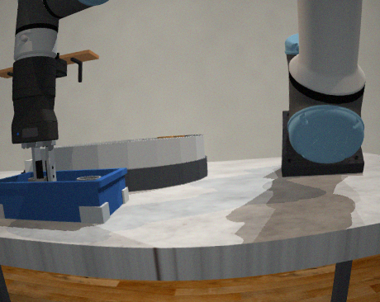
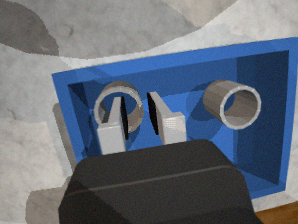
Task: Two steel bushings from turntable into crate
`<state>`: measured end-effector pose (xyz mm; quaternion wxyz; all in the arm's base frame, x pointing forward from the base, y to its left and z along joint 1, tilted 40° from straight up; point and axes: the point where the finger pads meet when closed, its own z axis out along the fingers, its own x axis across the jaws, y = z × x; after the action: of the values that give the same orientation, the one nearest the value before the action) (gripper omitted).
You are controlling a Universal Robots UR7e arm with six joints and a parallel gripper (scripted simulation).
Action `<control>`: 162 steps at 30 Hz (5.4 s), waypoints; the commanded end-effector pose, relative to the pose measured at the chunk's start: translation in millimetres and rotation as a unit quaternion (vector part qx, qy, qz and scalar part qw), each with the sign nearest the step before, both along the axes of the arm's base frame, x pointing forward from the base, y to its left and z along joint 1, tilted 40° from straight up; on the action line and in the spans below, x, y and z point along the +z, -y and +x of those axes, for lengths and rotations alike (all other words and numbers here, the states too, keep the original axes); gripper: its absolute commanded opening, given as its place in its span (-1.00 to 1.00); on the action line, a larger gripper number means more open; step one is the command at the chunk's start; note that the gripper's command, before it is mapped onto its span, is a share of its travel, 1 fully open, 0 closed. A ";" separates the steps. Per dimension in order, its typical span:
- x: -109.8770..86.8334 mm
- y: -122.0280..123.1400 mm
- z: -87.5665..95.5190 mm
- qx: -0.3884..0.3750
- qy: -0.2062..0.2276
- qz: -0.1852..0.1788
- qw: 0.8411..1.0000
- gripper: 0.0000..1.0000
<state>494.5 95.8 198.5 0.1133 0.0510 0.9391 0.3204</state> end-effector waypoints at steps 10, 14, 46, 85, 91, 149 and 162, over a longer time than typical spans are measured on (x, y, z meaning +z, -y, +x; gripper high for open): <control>3.9 3.0 -0.5 0.000 0.001 0.000 1.000 -0.05; 4.6 3.6 -0.7 0.000 0.001 0.000 1.000 -0.05; 12.3 9.8 -2.3 0.000 0.001 0.000 1.000 -0.05; 91.4 70.1 -27.4 -0.001 0.001 -0.001 1.000 -0.05; 91.4 70.1 -27.4 -0.001 0.001 -0.001 1.000 -0.05; 91.5 70.1 -27.4 -0.001 0.001 -0.001 1.000 -0.05; 91.5 70.1 -27.4 -0.001 0.001 -0.001 1.000 1.00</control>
<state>467.0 26.0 289.6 0.1145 0.0518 0.9392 0.3195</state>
